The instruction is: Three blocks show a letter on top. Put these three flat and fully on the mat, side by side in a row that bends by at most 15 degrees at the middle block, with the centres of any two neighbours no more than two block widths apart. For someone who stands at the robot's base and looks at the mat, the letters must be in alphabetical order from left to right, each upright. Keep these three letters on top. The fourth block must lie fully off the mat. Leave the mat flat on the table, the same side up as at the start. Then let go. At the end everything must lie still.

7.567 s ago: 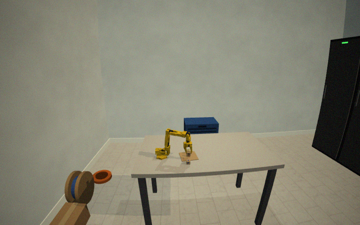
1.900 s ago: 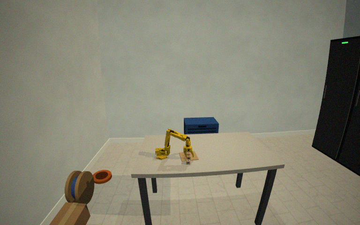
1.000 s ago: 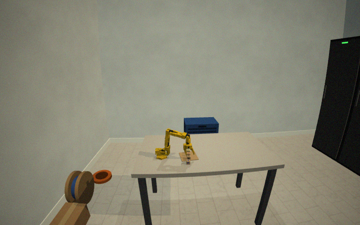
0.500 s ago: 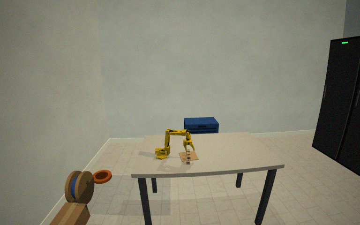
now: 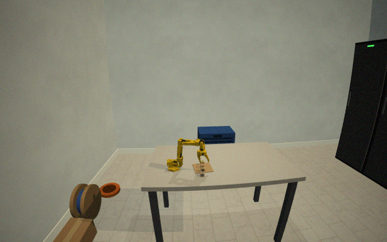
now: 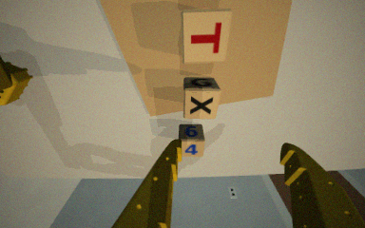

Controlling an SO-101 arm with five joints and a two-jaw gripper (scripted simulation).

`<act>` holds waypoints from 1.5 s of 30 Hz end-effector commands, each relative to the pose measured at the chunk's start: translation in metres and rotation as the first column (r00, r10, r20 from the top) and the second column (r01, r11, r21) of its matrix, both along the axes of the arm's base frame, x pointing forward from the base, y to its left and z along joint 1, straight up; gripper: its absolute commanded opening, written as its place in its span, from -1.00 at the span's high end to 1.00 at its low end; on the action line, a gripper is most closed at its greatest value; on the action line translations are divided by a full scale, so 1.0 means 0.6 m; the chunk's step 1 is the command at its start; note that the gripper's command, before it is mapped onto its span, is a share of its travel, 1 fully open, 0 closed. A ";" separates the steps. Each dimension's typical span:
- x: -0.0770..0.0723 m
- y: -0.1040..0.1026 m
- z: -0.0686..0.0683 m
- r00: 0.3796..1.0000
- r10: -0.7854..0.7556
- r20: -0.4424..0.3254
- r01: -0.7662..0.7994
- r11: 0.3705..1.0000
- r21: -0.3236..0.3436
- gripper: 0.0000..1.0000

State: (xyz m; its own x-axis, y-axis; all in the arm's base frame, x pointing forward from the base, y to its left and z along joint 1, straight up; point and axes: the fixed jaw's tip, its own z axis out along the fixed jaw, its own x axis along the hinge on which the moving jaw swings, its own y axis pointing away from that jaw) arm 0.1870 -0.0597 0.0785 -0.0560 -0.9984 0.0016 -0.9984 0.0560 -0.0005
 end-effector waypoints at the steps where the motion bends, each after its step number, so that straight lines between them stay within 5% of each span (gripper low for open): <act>1: 0.014 -0.006 0.034 0.993 0.002 0.116 0.002 0.999 -0.035 0.29; 20: 0.009 0.002 0.042 0.987 -0.084 0.140 0.089 0.996 -0.027 0.29; 27: 0.001 0.015 0.054 0.958 -0.227 0.177 0.231 0.973 -0.004 0.29; 37: -0.013 0.036 0.071 0.861 -0.455 0.228 0.454 0.889 0.062 0.29; 45: -0.032 0.058 0.087 0.677 -0.692 0.251 0.672 0.720 0.174 0.29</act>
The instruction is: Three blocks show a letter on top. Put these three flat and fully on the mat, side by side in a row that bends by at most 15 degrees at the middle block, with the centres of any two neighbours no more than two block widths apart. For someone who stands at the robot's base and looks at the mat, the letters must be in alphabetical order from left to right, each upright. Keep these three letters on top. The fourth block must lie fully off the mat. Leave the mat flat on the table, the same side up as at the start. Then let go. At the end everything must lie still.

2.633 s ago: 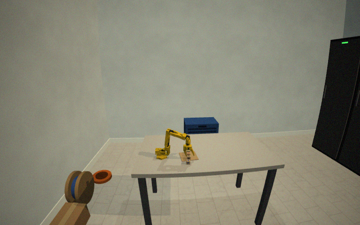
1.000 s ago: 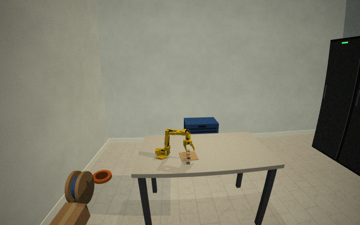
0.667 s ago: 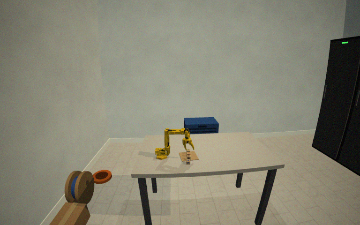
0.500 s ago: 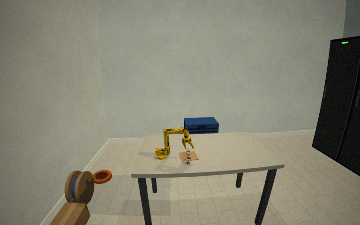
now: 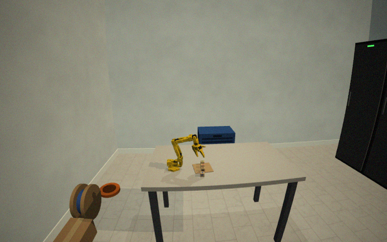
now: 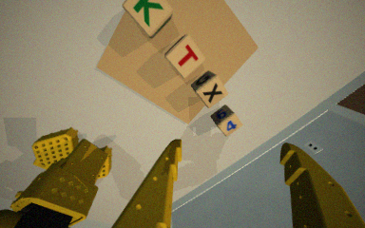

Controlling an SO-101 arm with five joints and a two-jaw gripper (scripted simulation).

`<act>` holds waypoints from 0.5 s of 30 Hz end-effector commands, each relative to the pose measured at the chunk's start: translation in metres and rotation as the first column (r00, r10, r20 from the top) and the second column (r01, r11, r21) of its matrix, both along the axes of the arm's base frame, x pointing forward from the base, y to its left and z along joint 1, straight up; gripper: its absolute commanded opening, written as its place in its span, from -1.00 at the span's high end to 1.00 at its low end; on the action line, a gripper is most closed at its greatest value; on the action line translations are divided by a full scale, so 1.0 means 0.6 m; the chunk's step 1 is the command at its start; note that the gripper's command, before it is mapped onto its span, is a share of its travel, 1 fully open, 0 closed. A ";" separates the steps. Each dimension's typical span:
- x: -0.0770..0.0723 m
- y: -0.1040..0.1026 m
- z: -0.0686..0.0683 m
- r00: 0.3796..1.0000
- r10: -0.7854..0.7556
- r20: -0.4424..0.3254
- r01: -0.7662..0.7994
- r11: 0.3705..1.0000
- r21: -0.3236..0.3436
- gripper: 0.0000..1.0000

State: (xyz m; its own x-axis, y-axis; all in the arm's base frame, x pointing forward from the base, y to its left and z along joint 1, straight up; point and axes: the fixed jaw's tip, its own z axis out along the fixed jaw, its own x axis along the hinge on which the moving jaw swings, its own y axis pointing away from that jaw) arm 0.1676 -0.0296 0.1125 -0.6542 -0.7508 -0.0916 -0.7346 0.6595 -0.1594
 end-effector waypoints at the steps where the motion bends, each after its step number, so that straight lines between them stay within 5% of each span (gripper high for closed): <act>1: -0.002 0.011 0.031 0.981 -0.138 0.137 0.135 0.990 0.029 0.29; 15: -0.028 0.037 0.043 0.836 -0.514 0.194 0.475 0.854 0.214 0.29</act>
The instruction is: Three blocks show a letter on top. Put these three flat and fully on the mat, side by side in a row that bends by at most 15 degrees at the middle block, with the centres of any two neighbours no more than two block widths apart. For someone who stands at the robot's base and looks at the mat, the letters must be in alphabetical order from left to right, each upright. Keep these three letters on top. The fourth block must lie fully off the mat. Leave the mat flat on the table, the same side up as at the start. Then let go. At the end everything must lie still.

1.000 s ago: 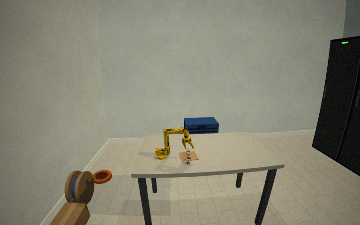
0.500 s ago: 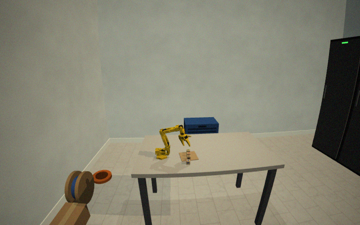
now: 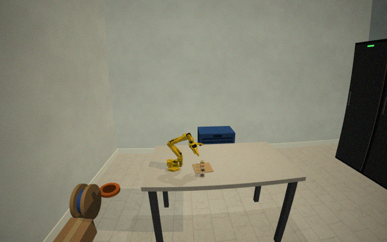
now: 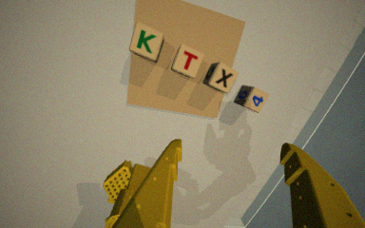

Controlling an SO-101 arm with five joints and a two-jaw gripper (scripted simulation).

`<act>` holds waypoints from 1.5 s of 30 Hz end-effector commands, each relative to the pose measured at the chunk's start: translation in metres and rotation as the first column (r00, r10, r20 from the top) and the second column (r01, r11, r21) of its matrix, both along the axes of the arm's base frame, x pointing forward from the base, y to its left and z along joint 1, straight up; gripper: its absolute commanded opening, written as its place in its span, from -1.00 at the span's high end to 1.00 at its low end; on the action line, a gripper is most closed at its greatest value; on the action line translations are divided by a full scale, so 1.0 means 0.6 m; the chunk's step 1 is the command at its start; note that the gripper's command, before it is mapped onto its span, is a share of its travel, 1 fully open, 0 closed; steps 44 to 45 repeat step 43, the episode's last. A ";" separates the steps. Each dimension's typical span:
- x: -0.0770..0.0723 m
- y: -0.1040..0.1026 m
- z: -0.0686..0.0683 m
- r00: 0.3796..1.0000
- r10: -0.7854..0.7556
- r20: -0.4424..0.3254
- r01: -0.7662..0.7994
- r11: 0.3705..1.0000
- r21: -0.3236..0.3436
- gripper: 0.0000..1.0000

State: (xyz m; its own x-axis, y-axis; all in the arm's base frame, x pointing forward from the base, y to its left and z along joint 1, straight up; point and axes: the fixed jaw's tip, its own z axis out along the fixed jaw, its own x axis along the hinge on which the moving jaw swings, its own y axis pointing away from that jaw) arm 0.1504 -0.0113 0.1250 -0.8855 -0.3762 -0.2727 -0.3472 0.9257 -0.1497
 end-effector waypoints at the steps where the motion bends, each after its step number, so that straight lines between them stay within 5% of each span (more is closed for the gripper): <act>1: -0.001 0.008 0.022 0.988 -0.107 0.110 0.102 0.994 0.046 0.29; 18: -0.016 0.019 0.024 0.932 -0.330 0.151 0.303 0.936 0.177 0.29; 45: -0.016 0.020 0.024 0.927 -0.344 0.152 0.315 0.931 0.186 0.29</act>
